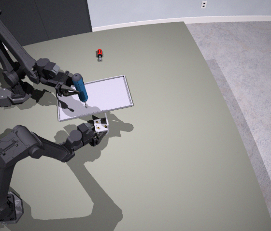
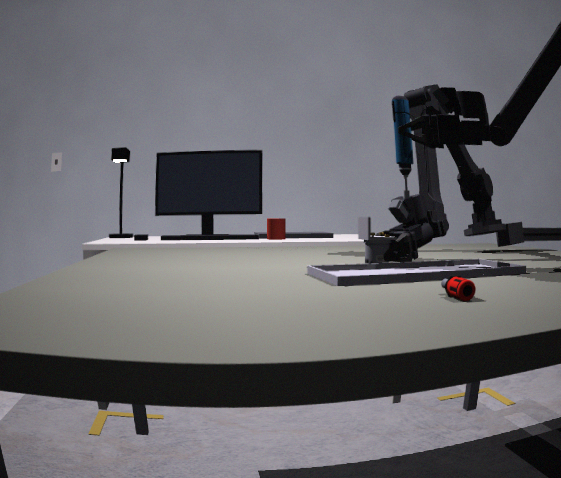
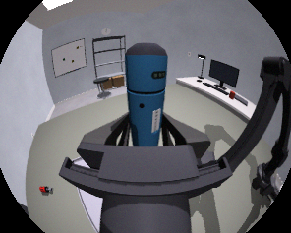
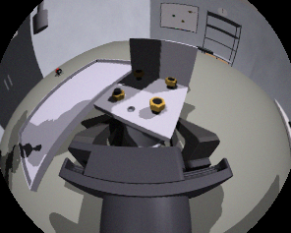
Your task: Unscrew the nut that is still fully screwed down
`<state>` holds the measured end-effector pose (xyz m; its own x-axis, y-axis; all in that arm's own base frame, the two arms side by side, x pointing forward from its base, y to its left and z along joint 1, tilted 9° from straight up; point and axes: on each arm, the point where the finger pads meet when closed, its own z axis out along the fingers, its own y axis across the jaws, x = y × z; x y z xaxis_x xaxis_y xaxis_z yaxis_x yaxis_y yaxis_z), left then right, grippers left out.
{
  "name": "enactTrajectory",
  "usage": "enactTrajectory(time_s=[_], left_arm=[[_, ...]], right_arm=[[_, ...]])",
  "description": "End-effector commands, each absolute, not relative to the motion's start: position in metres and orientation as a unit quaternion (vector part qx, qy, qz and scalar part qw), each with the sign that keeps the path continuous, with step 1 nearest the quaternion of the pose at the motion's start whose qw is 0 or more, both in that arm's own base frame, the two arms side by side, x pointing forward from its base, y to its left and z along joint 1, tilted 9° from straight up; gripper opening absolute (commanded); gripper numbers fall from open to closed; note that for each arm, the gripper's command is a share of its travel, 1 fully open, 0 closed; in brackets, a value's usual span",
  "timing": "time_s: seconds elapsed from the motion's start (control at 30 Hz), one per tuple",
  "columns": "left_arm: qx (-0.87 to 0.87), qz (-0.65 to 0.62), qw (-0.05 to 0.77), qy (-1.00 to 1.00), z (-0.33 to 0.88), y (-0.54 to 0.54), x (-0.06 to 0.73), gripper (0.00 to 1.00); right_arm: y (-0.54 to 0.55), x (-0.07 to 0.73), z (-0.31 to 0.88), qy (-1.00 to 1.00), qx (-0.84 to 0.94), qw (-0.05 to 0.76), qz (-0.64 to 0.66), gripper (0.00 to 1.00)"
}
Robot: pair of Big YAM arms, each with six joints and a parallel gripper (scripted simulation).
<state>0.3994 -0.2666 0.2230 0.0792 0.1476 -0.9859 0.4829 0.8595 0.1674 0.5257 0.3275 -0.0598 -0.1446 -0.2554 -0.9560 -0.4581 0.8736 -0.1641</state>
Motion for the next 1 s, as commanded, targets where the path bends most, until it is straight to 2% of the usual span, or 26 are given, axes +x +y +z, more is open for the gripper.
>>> enactTrajectory(time_s=[0.0, 0.97], left_arm=[[0.215, -0.138, 0.736, 0.626, 0.2755, -0.2754, 0.409, 0.42], [0.214, -0.143, 0.738, 0.624, 0.2791, -0.2782, 0.4073, 0.42]], right_arm=[[0.3161, 0.5275, -0.073, 0.763, -0.235, 0.597, 0.075, 0.59], [0.3161, 0.5275, -0.073, 0.763, -0.235, 0.597, 0.075, 0.59]])
